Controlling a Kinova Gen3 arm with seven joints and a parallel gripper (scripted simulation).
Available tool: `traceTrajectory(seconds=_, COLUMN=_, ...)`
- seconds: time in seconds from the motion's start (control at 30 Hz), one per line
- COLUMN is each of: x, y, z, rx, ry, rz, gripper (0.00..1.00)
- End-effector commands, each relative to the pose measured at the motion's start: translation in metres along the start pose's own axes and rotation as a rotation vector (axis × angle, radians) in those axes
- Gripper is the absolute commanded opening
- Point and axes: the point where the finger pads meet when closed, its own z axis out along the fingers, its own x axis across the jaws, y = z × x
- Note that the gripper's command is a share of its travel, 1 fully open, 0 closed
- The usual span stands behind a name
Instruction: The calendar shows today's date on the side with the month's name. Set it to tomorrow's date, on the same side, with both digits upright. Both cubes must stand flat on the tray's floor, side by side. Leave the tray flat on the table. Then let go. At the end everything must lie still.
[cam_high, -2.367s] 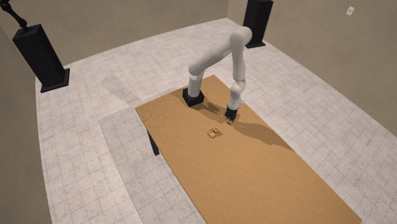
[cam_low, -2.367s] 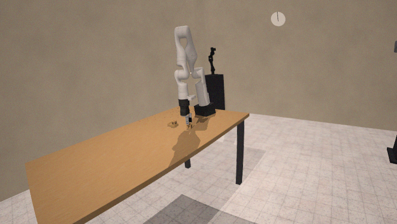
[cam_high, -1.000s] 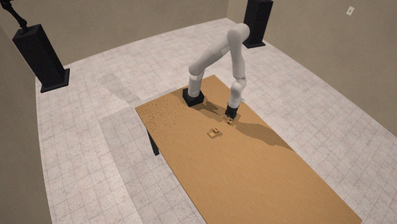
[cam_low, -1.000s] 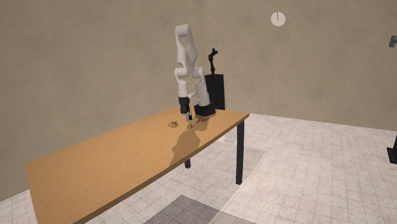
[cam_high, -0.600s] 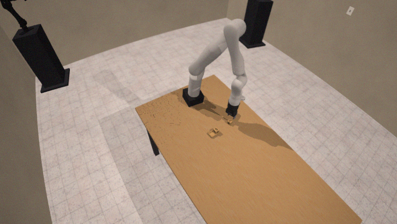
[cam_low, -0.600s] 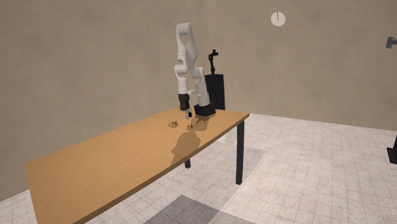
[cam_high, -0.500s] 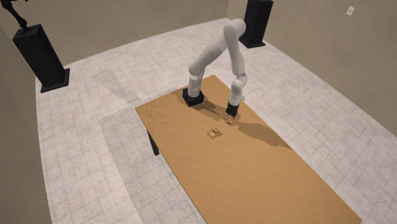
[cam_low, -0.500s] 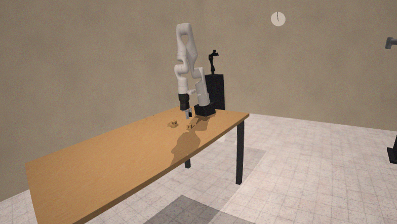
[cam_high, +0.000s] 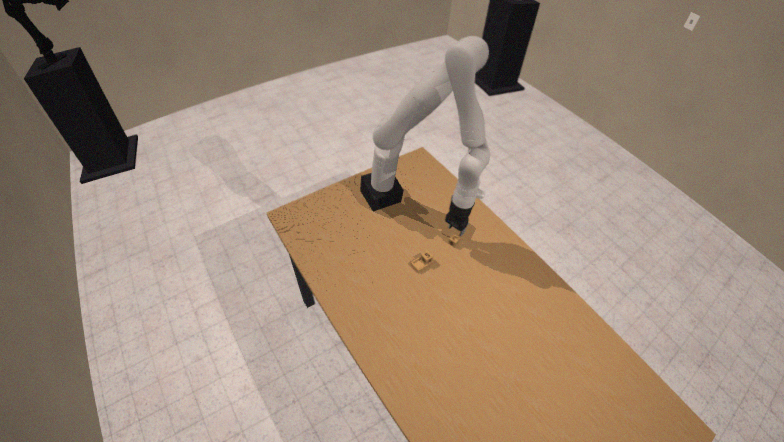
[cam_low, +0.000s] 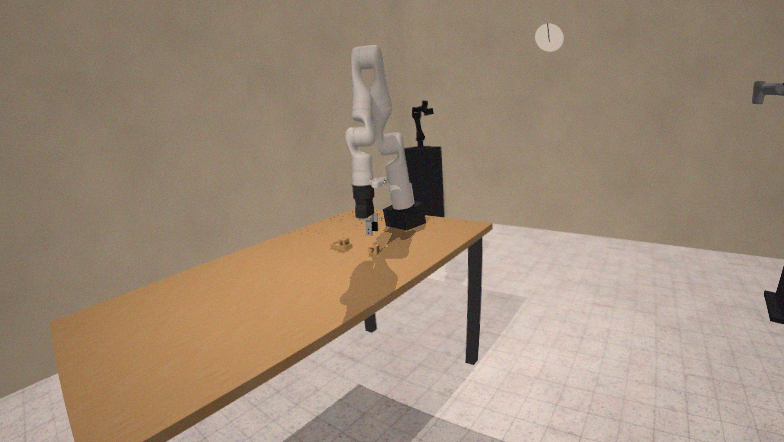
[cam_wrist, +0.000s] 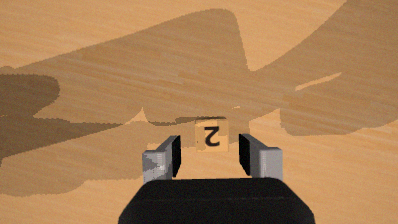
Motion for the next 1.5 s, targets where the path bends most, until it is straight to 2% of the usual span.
traceTrajectory(seconds=0.0, x=-0.0024, y=-0.0047, z=0.0010, rx=-0.009, ry=-0.010, rz=-0.015, gripper=0.90)
traceTrajectory(seconds=0.37, x=-0.0045, y=-0.0058, z=0.0037, rx=-0.106, ry=-0.021, rz=-0.014, gripper=0.90)
traceTrajectory(seconds=0.83, x=-0.0005, y=-0.0057, z=-0.0004, rx=-0.205, ry=0.001, rz=-0.013, gripper=0.90)
traceTrajectory(seconds=1.47, x=0.0013, y=-0.0061, z=-0.0020, rx=-0.242, ry=0.007, rz=-0.013, gripper=0.90)
